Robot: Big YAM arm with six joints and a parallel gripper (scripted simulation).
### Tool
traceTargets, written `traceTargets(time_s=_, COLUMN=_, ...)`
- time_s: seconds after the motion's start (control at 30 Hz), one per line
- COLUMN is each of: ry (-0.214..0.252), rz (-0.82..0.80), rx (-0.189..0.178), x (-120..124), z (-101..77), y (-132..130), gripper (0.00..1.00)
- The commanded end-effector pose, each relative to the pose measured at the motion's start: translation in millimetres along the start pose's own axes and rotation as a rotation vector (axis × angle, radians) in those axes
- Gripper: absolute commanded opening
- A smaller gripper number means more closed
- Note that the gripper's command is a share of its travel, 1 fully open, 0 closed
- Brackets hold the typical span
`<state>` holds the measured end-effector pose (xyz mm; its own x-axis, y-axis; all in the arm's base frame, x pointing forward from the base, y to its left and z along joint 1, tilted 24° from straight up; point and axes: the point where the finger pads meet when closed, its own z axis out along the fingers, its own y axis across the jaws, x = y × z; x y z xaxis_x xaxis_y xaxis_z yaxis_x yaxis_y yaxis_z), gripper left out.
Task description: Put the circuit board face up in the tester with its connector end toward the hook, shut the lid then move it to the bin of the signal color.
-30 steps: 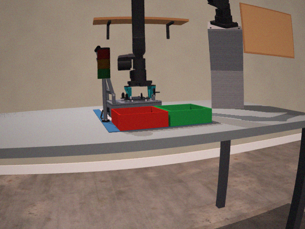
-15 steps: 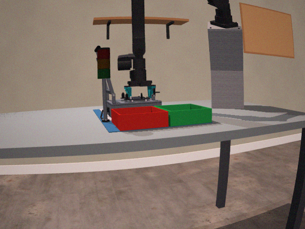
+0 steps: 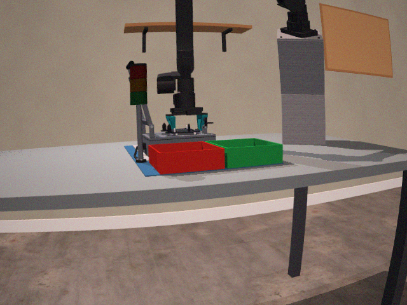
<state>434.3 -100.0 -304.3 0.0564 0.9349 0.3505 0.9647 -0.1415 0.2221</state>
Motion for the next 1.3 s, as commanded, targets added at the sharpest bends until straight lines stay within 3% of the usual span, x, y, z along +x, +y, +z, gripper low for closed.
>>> traceTargets(time_s=0.0, ry=-0.004, rz=0.001, rx=0.005, x=0.8, z=5.8, y=-1.2, gripper=0.92)
traceTargets(time_s=1.27, ry=-0.002, rz=0.004, rx=0.013, x=2.1, z=6.2, y=-1.7, gripper=0.92)
